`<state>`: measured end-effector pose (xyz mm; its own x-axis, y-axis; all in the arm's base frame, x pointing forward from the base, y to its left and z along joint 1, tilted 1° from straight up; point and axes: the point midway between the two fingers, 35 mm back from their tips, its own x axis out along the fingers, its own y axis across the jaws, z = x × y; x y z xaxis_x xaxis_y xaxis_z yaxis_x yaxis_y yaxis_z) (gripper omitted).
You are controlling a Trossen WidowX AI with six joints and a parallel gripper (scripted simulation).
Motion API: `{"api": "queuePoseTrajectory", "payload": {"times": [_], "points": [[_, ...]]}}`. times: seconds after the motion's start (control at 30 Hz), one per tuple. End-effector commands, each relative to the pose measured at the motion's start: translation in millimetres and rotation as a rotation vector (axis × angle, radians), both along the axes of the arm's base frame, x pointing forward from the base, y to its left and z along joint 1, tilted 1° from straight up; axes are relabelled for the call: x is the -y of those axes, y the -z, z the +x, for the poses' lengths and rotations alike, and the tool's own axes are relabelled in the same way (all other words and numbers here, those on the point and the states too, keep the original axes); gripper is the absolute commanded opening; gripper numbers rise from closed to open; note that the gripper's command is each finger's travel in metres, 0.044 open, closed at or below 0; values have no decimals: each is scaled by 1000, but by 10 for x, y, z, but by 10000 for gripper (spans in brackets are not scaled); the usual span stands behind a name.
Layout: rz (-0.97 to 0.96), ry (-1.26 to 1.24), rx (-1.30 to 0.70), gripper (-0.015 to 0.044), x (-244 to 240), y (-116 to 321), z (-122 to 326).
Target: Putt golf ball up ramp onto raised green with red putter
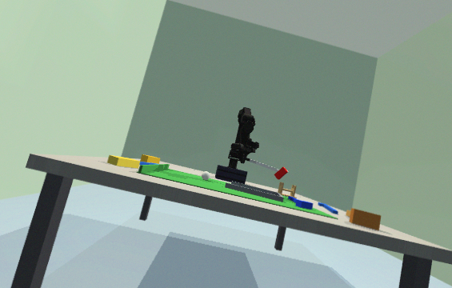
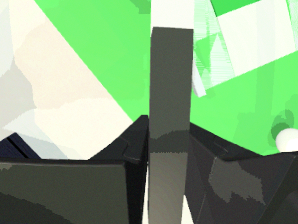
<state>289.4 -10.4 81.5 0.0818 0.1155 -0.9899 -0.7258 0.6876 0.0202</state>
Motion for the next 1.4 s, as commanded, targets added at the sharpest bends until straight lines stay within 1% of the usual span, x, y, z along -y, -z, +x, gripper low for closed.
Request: {"api": "queuePoseTrajectory", "payload": {"times": [0.0, 0.4, 0.8, 1.23, 1.37], "points": [[-6, 95, -2, 0, 180, -31, -38], [-29, 420, -32, 0, 790, -71, -254], [-48, 744, -63, 0, 1322, -111, -596], [-66, 1096, -99, 0, 1780, -157, -1081], [-68, 1136, -104, 0, 1824, -162, -1142]]}}
